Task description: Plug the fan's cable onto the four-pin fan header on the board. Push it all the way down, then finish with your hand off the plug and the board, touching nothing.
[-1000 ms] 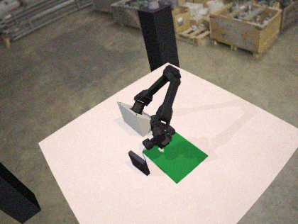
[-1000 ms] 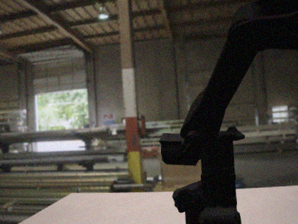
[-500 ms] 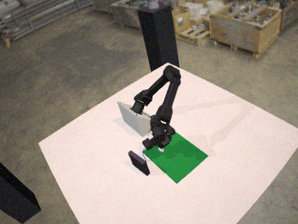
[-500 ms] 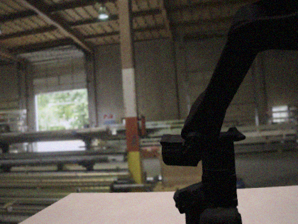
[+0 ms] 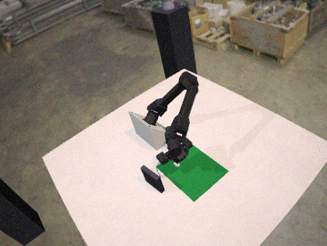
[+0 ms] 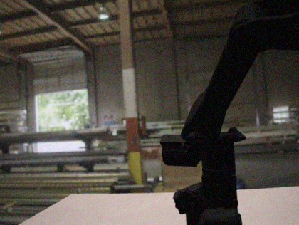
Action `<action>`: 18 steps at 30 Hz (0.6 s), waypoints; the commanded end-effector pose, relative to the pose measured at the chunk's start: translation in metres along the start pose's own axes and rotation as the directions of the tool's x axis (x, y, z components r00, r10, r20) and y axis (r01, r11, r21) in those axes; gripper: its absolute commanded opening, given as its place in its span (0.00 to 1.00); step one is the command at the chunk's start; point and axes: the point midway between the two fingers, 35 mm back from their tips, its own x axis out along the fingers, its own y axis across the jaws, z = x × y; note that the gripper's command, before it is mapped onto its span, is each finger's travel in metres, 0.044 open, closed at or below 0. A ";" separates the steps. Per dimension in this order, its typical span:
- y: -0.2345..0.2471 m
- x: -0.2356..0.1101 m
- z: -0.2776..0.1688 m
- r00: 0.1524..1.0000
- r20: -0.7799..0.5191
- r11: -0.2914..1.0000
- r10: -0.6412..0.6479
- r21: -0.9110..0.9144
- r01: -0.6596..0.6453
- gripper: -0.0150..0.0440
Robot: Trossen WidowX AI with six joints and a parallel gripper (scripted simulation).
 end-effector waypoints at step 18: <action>0.000 0.003 -0.001 1.000 0.000 1.000 0.003 -0.001 -0.003 0.25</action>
